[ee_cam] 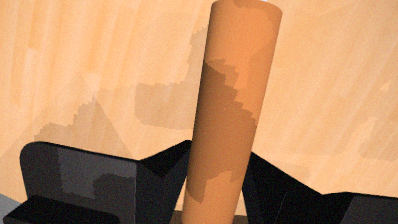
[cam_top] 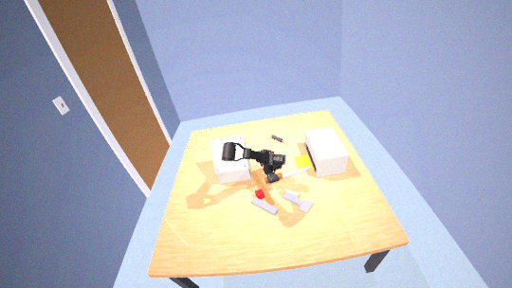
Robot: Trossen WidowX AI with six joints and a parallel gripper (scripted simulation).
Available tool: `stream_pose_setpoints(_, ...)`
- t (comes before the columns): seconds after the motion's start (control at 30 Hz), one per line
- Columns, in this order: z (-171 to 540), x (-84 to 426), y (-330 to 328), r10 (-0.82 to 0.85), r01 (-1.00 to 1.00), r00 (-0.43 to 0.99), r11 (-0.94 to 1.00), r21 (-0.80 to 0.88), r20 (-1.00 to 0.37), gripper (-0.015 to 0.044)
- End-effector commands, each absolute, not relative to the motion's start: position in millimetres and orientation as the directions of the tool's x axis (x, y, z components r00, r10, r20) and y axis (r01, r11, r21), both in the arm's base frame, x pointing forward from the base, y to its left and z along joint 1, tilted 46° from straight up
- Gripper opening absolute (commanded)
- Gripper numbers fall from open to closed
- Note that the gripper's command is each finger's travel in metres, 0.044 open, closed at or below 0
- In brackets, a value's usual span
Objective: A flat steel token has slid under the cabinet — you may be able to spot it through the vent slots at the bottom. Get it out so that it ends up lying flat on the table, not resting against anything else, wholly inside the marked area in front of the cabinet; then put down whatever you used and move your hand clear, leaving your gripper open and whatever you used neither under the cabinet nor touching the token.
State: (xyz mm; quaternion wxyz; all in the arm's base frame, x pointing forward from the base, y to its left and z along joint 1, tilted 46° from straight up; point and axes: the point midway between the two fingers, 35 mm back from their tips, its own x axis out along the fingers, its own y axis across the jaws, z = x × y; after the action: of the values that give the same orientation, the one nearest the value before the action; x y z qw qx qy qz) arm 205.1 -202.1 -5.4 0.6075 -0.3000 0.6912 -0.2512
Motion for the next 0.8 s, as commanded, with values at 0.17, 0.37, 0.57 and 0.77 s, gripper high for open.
stream_pose_setpoints(0.17,-1.0,205.2,-205.4,-0.720,-0.136,-0.083,0.694,-0.708,-0.689,0.0000)
stream_pose_setpoints(0.37,4.3,205.0,-209.4,-0.719,-0.162,-0.084,0.693,-0.703,-0.690,0.0000)
stream_pose_setpoints(0.57,10.4,204.6,-214.3,-0.719,-0.184,-0.084,0.692,-0.698,-0.690,0.0000)
stream_pose_setpoints(0.77,17.2,204.1,-220.0,-0.719,-0.201,-0.085,0.691,-0.695,-0.690,0.0000)
